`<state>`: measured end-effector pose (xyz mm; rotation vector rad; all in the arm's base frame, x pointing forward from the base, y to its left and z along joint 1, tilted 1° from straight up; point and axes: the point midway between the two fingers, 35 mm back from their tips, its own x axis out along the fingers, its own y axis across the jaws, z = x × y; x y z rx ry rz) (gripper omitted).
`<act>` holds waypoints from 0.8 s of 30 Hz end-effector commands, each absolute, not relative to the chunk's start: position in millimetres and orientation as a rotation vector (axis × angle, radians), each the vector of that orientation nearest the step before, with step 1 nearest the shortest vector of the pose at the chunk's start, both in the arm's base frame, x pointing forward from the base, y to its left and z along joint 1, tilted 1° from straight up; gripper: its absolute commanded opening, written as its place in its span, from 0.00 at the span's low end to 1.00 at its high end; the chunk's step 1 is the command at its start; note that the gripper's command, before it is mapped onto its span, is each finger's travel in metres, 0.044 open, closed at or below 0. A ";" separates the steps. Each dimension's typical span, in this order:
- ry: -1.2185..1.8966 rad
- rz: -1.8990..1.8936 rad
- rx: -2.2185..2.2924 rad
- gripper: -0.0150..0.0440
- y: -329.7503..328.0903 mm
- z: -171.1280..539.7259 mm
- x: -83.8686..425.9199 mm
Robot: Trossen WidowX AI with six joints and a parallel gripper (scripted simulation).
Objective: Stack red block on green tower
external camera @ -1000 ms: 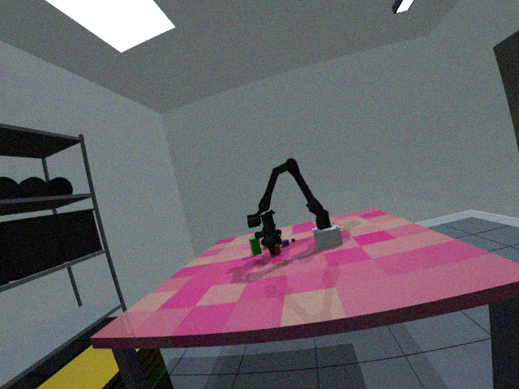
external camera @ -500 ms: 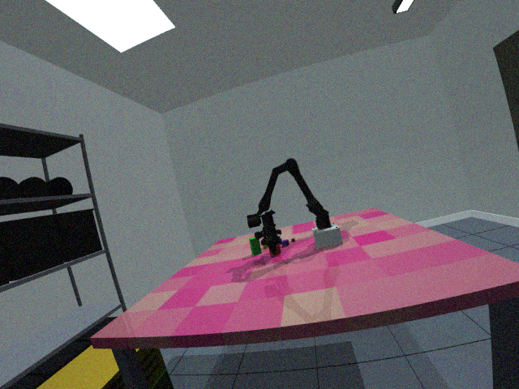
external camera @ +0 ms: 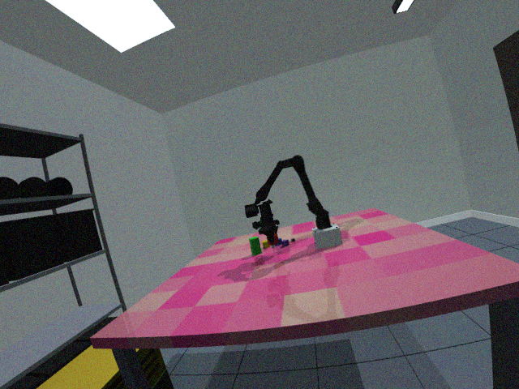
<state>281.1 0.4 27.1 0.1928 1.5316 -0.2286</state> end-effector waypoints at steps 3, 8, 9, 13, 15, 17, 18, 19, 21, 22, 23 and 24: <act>1.522 -0.223 0.193 0.25 1.6 59.2 282.3; 1.522 -0.223 0.193 0.25 2.2 83.9 281.5; 1.522 -0.223 0.193 0.25 2.3 87.1 281.3; 1.522 -0.223 0.193 0.25 2.3 89.7 281.2; 1.522 -0.223 0.193 0.25 1.9 88.7 280.9; 1.521 -0.223 0.193 0.25 1.7 89.8 281.1; 1.521 -0.223 0.193 0.25 1.2 90.0 282.0; 1.521 -0.223 0.192 0.25 0.4 90.3 283.5; 1.520 -0.222 0.190 0.25 -2.3 91.3 288.3; 1.519 -0.222 0.189 0.25 -4.2 91.9 291.6; 1.518 -0.222 0.187 0.25 -6.4 92.6 295.3; 1.517 -0.221 0.186 0.25 -8.6 93.2 298.9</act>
